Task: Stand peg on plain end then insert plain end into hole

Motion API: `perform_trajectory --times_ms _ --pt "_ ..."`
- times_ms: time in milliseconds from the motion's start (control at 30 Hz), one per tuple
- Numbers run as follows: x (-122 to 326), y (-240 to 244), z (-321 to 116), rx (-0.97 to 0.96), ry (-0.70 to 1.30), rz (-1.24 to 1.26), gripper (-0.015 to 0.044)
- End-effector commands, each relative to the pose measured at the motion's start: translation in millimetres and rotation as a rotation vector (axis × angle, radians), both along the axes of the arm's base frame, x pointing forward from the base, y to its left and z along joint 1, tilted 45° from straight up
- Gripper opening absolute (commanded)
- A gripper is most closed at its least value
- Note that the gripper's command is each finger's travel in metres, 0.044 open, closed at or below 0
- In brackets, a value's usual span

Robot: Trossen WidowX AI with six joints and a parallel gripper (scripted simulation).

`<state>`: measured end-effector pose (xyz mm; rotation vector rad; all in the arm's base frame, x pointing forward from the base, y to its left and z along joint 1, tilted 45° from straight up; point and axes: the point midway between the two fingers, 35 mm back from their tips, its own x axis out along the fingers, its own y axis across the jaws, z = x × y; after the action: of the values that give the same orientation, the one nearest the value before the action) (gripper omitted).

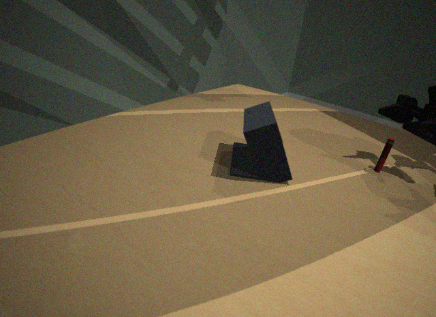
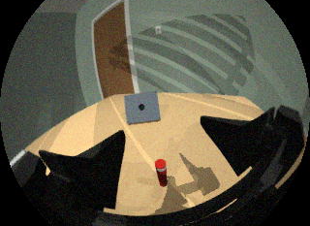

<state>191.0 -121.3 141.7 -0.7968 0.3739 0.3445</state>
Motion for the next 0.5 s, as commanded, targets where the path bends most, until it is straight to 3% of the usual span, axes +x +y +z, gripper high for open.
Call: perform_trajectory --times_ms 0,233,467 --pt "4 22 24 -0.006 0.004 -0.002 0.0440" --pt "-2 75 67 0.006 -0.042 -0.017 0.0440" --pt "-3 78 64 0.051 0.019 -0.051 0.0440"
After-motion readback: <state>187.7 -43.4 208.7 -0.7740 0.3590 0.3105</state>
